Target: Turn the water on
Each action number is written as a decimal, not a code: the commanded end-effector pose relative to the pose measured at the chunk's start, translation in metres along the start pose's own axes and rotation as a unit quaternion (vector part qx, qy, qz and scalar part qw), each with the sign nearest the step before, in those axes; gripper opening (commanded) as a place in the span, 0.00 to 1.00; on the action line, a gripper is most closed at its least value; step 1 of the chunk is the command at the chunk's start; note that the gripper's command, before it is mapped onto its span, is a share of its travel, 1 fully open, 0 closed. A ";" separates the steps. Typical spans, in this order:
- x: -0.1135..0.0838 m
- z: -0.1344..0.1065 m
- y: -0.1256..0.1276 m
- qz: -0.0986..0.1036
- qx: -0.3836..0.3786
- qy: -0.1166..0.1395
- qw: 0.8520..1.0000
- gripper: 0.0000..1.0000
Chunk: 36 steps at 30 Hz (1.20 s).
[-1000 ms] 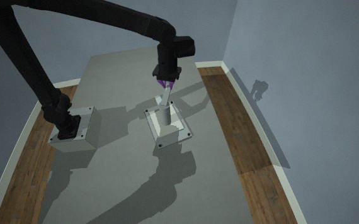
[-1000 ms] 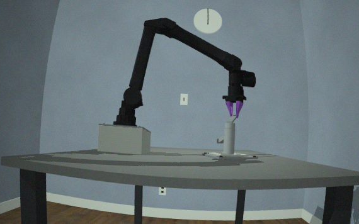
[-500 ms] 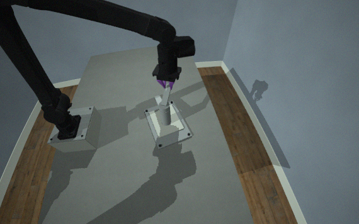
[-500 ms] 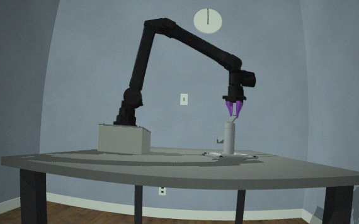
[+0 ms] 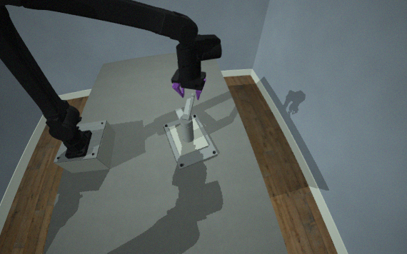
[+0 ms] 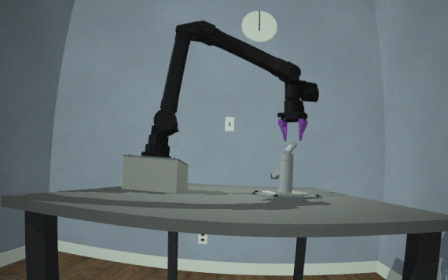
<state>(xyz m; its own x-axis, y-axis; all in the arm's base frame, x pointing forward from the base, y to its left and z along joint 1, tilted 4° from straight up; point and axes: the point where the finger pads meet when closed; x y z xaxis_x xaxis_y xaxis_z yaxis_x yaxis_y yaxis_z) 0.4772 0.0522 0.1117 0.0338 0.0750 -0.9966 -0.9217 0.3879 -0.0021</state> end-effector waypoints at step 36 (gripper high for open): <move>0.012 0.006 0.003 0.011 -0.007 0.004 1.000 0.59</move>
<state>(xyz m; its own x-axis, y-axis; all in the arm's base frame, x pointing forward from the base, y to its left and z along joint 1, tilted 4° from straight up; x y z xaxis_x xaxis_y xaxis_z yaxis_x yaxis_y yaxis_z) 0.4741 0.0524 0.1025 0.0122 0.0734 -0.9972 -0.9219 0.3870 0.0172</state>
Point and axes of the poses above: the point where the finger pads meet when closed, its own x axis out along the fingers, its own y axis across the jaws, z = x × y, and after that the axes turned 3 degrees about -x, right-handed
